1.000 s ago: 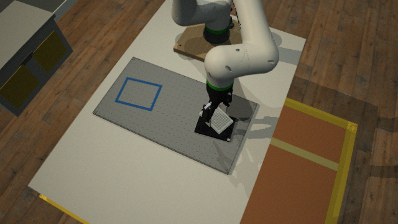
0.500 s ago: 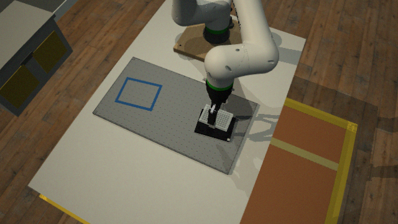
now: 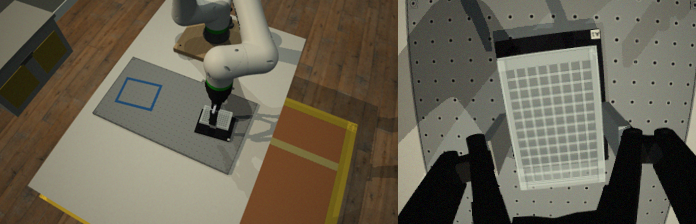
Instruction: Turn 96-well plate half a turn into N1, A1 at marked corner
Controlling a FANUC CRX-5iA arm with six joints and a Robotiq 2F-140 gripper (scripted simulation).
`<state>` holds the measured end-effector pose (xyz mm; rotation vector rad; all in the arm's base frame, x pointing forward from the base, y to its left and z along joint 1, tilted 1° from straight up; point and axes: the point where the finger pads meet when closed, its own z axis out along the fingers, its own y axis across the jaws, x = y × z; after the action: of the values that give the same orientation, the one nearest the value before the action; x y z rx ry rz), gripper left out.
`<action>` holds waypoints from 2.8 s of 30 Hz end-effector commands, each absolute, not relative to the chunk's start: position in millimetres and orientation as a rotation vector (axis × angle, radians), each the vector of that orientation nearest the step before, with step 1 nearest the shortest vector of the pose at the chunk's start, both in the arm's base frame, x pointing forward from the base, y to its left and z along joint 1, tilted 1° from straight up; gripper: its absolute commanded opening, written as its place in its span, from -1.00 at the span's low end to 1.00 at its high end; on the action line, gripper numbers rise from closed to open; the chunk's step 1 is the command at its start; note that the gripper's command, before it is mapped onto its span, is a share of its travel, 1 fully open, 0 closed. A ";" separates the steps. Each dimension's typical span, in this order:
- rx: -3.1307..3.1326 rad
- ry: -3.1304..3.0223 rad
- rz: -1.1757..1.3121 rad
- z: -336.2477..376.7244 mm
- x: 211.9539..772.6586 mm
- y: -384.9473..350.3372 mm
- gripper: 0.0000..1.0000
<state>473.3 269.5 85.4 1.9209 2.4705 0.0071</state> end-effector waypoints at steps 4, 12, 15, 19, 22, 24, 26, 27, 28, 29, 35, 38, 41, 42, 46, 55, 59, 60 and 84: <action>1.921 2.470 0.008 85.6 473.5 269.6 -1.00; 1.921 2.470 0.008 85.6 473.5 269.6 -1.00; 1.921 2.470 0.008 85.6 473.5 269.6 -1.00; 1.921 2.470 0.008 85.6 473.5 269.6 -1.00; 1.921 2.470 0.008 83.9 473.5 269.5 -1.00; 1.921 2.470 0.008 80.6 473.6 269.5 -1.00; 1.921 2.470 0.008 77.3 473.6 269.5 -1.00; 1.921 2.470 0.008 75.6 473.7 269.5 -1.00; 1.921 2.470 0.008 73.9 473.7 269.5 -1.00; 1.921 2.470 0.008 72.3 473.7 269.5 -1.00; 1.921 2.470 0.008 62.3 473.8 269.5 -1.00; 1.921 2.470 0.008 60.6 473.9 269.5 -1.00; 1.921 2.470 0.008 55.6 473.9 269.4 -1.00; 1.921 2.470 0.008 53.9 474.0 269.4 -1.00; 1.921 2.470 0.008 47.3 474.0 269.4 -1.00; 1.921 2.470 0.008 35.6 474.2 269.4 -1.00; 1.921 2.470 0.008 35.1 474.2 269.4 -1.00; 1.921 2.470 0.008 35.1 474.2 269.4 -1.00; 1.921 2.470 0.008 31.6 474.2 269.3 -1.00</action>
<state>474.1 269.3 31.6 1.9209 2.4705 0.0071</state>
